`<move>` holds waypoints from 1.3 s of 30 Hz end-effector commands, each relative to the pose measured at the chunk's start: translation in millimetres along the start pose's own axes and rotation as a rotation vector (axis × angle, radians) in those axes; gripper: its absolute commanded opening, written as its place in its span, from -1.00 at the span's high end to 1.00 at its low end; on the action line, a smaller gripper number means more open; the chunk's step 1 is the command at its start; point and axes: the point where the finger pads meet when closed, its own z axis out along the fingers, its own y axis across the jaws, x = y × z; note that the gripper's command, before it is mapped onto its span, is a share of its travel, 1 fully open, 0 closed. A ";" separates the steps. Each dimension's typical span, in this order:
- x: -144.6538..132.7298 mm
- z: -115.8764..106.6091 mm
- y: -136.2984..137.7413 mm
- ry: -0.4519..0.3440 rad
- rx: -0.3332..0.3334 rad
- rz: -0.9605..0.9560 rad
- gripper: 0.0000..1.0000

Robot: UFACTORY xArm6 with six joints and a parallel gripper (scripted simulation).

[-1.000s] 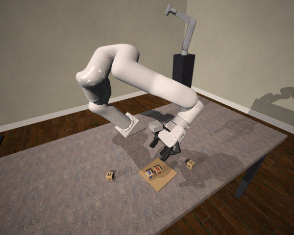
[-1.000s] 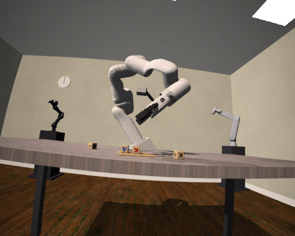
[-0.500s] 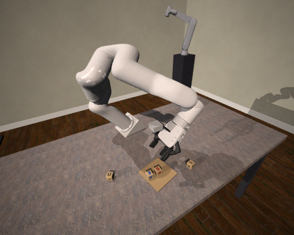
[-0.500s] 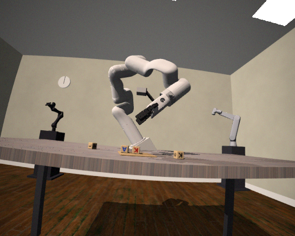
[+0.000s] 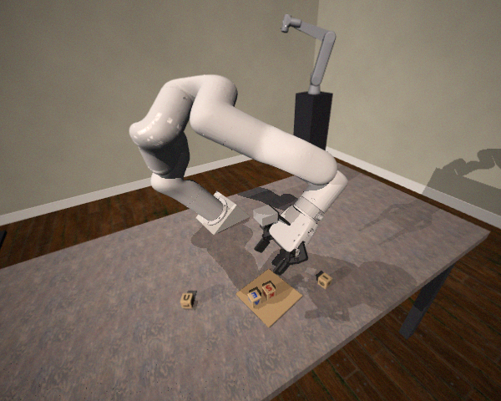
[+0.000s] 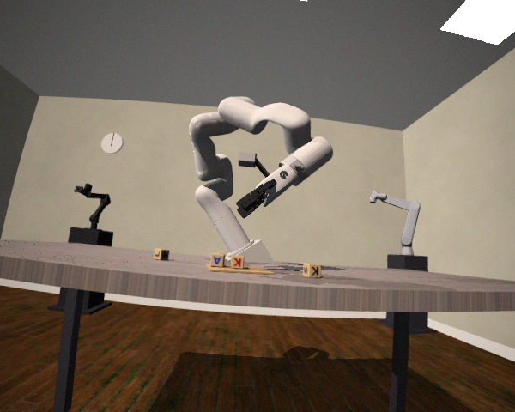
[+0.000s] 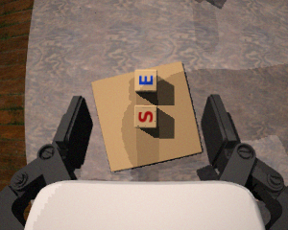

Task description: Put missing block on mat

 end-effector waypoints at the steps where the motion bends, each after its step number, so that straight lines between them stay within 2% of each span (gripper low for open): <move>1: 1.1 -0.7 -0.8 -0.002 0.001 0.003 -1.00; 8: 35.2 34.5 -0.1 -0.002 0.002 0.003 -1.00; 39: 35.5 34.9 -0.1 -0.002 0.002 0.003 -1.00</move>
